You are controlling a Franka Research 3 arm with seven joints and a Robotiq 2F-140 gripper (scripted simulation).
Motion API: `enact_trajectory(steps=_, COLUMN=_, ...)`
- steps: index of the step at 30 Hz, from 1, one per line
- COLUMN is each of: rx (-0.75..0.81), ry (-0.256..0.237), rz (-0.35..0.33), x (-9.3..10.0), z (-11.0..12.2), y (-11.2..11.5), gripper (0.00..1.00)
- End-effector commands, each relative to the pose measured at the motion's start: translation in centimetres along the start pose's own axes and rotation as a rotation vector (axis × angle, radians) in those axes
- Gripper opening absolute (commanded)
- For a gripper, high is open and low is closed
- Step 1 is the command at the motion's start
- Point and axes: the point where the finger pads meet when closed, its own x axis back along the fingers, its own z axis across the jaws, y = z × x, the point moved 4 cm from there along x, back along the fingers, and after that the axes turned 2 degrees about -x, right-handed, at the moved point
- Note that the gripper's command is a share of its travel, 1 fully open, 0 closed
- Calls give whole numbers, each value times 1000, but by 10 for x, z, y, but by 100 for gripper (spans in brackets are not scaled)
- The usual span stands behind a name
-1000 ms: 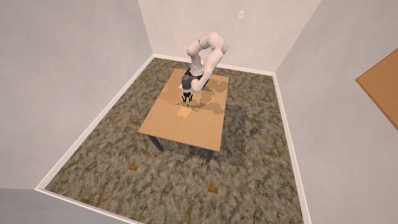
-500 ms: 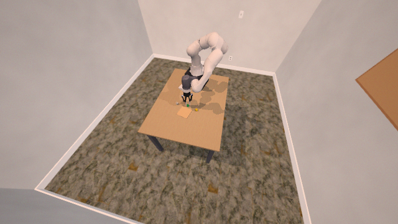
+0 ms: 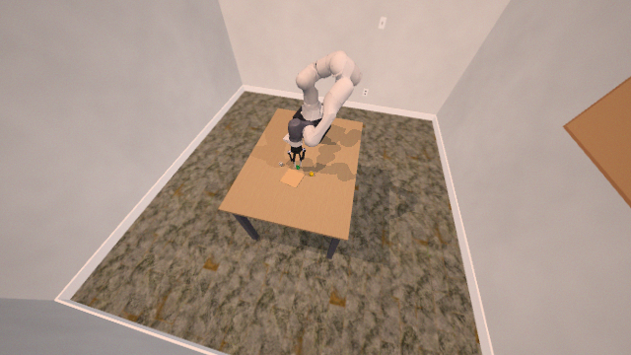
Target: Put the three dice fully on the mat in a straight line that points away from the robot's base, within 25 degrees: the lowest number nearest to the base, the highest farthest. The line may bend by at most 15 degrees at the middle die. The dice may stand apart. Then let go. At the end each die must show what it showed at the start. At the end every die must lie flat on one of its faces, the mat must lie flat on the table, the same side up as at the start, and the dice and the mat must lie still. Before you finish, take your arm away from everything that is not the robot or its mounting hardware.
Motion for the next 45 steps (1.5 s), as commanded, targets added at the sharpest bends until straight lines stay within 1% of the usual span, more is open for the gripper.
enact_trajectory(steps=1, rx=1, ry=-1, rz=-1, x=0, z=0, y=1, gripper=25)
enact_trajectory(steps=9, rx=1, ry=-1, rz=-1, x=-1, z=0, y=1, gripper=25)
enact_trajectory(steps=17, rx=1, ry=-1, rz=-1, x=-5, z=-1, y=1, gripper=25)
enact_trajectory(steps=32, rx=1, ry=-1, rz=-1, x=-30, z=-1, y=1, gripper=25)
enact_trajectory(steps=45, rx=1, ry=-1, rz=-1, x=-31, z=-1, y=1, gripper=25)
